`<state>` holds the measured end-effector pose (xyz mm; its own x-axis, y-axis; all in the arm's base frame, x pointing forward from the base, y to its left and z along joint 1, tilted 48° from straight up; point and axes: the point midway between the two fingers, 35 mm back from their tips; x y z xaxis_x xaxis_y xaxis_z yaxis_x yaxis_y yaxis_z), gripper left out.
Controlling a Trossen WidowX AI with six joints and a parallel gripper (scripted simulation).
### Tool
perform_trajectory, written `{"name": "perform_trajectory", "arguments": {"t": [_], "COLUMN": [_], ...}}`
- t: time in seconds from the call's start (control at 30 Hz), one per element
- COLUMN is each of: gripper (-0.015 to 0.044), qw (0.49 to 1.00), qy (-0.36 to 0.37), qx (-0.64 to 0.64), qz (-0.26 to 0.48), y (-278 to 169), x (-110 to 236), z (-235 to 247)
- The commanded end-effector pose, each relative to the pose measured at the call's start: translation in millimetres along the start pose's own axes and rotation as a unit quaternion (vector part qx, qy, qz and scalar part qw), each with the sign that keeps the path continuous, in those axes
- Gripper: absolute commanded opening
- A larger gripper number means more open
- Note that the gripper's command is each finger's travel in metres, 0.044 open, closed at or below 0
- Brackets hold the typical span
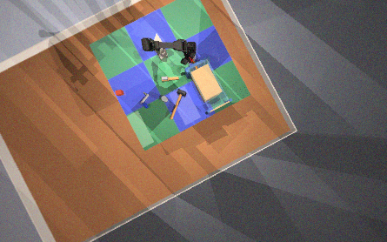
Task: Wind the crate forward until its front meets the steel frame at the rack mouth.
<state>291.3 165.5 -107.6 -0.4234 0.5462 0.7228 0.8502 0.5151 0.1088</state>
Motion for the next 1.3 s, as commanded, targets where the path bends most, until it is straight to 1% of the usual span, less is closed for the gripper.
{"name": "perform_trajectory", "arguments": {"t": [0.0,1.27], "gripper": [0.0,0.0], "qw": [1.0,1.0], "qy": [0.014,0.015], "qx": [-0.006,-0.007], "qz": [-0.003,-0.004], "y": [7,23], "x": [-2,-10], "z": [12,51]}}
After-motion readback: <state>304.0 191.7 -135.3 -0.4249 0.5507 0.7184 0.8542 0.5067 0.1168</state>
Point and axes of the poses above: the point midway between the two fingers, 35 mm back from their tips, its own x axis back along the fingers, its own z axis across the jaws, y = z × x, and after that the axes turned 8 degrees about -x, right-handed
